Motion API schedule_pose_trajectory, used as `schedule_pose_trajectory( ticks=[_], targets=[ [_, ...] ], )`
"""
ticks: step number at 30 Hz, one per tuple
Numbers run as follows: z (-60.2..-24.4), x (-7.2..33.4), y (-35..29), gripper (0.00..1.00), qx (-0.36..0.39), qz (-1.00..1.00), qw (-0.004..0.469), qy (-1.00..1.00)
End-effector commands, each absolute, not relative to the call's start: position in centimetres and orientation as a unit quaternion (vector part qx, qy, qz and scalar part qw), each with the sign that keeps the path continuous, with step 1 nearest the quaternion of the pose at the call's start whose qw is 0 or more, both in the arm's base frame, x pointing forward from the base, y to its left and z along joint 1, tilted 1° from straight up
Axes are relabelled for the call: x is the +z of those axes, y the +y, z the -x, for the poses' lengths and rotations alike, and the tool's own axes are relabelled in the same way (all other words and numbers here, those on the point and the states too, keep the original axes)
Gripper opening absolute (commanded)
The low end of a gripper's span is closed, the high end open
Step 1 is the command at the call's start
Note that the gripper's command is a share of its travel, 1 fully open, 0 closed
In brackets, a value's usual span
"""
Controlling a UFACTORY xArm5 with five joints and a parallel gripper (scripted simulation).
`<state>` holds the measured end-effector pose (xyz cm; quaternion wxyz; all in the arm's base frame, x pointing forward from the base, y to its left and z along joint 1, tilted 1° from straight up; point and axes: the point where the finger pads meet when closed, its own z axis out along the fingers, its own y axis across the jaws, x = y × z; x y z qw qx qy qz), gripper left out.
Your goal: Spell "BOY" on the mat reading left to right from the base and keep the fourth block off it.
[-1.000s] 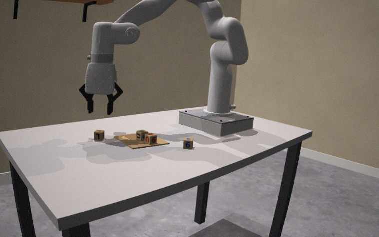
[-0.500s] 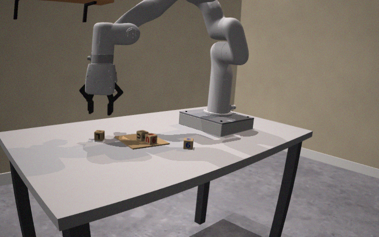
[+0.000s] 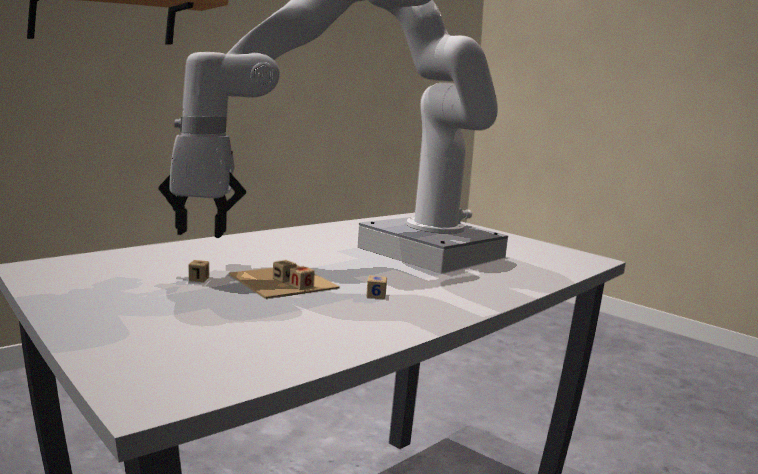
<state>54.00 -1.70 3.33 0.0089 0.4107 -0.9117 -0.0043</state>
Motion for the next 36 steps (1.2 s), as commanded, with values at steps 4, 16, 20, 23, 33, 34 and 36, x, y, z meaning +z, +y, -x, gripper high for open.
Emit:
schedule_pose_trajectory(
  ticks=[4,16,20,23,33,34,36],
  targets=[
    [-54.2,2.5,-1.7,0.69,-0.003,-0.411,0.007,-0.912],
    [-54.2,1.0,-1.7,0.69,-0.003,-0.411,0.007,-0.912],
    [-54.2,0.5,-1.6,0.69,-0.003,-0.411,0.007,-0.912],
    [-54.2,0.2,-1.6,0.69,-0.003,-0.411,0.007,-0.912],
    [-54.3,-0.3,-1.6,0.69,-0.003,-0.411,0.007,-0.912],
    [-54.3,-0.3,-1.6,0.69,-0.003,-0.411,0.007,-0.912],
    [-54.3,-0.3,-1.6,0.69,-0.003,-0.411,0.007,-0.912]
  ],
)
